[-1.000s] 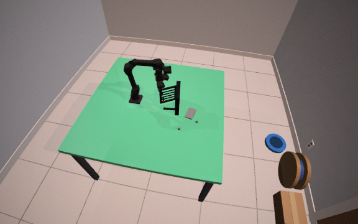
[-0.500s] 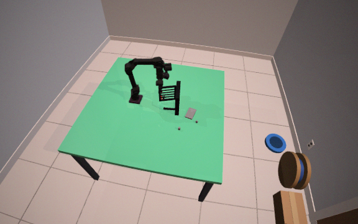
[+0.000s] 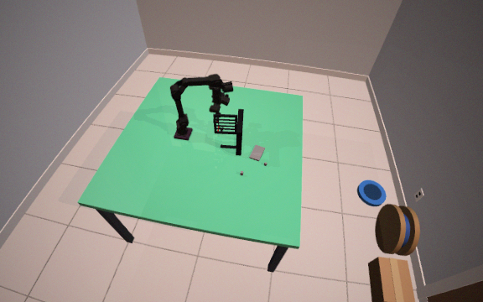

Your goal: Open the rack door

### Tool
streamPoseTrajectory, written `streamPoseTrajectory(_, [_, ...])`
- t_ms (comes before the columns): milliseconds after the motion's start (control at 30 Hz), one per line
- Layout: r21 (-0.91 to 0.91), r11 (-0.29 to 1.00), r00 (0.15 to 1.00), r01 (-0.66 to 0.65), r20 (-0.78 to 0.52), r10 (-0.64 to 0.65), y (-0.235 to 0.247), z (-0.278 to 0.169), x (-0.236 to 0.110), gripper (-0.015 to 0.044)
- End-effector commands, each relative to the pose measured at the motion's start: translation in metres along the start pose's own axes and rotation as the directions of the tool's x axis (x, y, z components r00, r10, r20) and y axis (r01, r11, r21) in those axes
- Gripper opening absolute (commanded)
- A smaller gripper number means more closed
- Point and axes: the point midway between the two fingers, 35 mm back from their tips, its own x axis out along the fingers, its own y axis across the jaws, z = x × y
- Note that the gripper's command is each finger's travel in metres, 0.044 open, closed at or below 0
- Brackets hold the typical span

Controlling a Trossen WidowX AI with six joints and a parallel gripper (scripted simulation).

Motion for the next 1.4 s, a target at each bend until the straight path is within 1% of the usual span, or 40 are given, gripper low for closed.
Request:
streamPoseTrajectory(0, [0.049, 0.999, 1.0, 0.002, -0.002, -0.002, 0.004, 0.001, 0.0, 0.0015])
streamPoseTrajectory(467, [0.049, 0.999, 1.0, 0.002, -0.002, -0.002, 0.004, 0.001, 0.0, 0.0015])
streamPoseTrajectory(800, [0.049, 0.999, 1.0, 0.002, -0.002, -0.002, 0.004, 0.001, 0.0, 0.0277])
streamPoseTrajectory(833, [0.049, 0.999, 1.0, 0.002, -0.002, -0.002, 0.004, 0.001, 0.0, 0.0287])
streamPoseTrajectory(1367, [0.046, 0.999, 0.998, -0.027, 0.05, 0.025, 0.004, 0.001, -0.025, 0.0287])
